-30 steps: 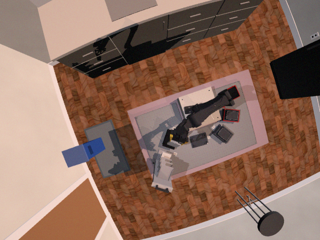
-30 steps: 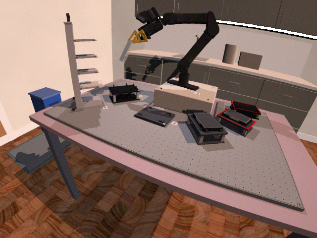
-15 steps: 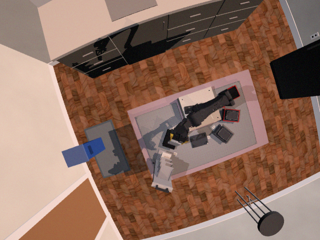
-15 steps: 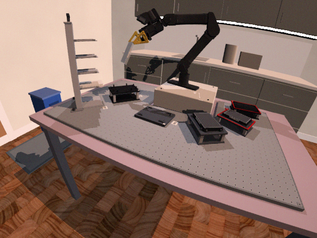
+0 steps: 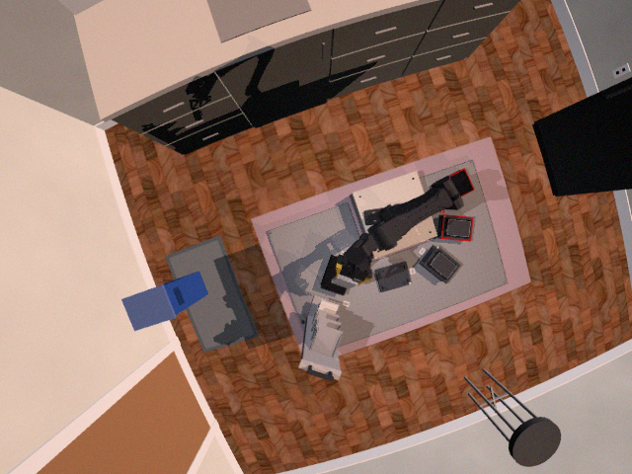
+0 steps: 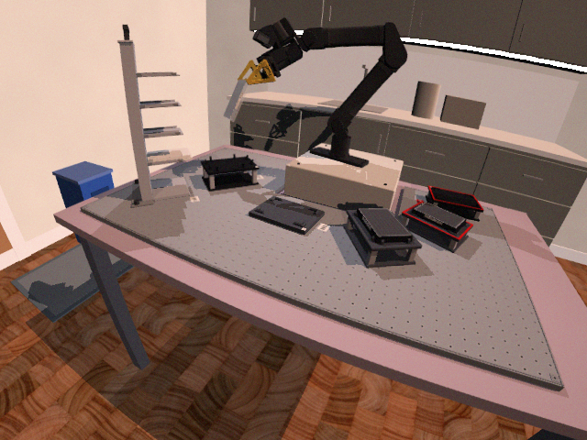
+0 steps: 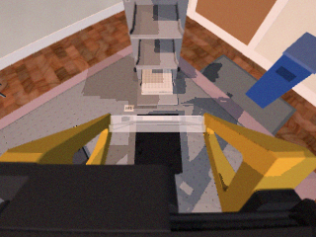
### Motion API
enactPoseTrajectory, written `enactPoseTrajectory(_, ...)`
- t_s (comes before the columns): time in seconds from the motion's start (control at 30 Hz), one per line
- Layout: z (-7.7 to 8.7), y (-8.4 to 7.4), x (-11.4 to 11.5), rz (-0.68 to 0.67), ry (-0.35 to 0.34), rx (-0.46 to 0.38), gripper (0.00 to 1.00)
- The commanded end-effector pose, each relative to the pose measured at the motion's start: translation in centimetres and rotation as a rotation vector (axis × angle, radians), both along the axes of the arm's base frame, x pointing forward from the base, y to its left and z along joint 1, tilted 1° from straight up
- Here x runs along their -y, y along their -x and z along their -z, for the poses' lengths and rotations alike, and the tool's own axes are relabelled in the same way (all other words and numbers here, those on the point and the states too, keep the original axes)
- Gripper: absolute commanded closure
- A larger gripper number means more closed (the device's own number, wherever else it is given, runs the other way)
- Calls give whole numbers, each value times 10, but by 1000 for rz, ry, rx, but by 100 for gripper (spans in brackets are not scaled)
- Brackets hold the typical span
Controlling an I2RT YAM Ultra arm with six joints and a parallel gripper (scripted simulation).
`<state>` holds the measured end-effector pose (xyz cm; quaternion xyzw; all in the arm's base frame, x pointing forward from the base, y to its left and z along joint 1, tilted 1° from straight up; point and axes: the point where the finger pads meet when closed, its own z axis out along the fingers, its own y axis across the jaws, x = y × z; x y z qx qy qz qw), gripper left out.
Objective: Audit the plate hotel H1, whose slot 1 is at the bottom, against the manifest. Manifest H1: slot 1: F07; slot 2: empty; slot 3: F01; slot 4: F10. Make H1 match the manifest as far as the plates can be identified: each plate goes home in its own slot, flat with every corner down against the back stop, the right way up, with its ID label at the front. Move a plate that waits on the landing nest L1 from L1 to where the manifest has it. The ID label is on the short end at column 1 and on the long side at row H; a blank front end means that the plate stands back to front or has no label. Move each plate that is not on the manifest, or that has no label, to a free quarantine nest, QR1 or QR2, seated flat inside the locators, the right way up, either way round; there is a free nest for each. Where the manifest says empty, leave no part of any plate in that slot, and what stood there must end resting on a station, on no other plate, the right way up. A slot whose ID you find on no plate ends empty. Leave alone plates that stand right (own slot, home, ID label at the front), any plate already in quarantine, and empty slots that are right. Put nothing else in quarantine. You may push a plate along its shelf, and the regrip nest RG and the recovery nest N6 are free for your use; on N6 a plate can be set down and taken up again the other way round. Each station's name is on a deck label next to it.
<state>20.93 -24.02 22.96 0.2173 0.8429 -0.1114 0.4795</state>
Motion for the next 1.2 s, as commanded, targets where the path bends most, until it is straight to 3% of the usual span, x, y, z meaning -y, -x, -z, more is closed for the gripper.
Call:
enactPoseTrajectory(0.0, -6, -2, 1, -7, 23, 14, 14)
enactPoseTrajectory(1.17, 9, -2, 1, -7, 23, 14, 14)
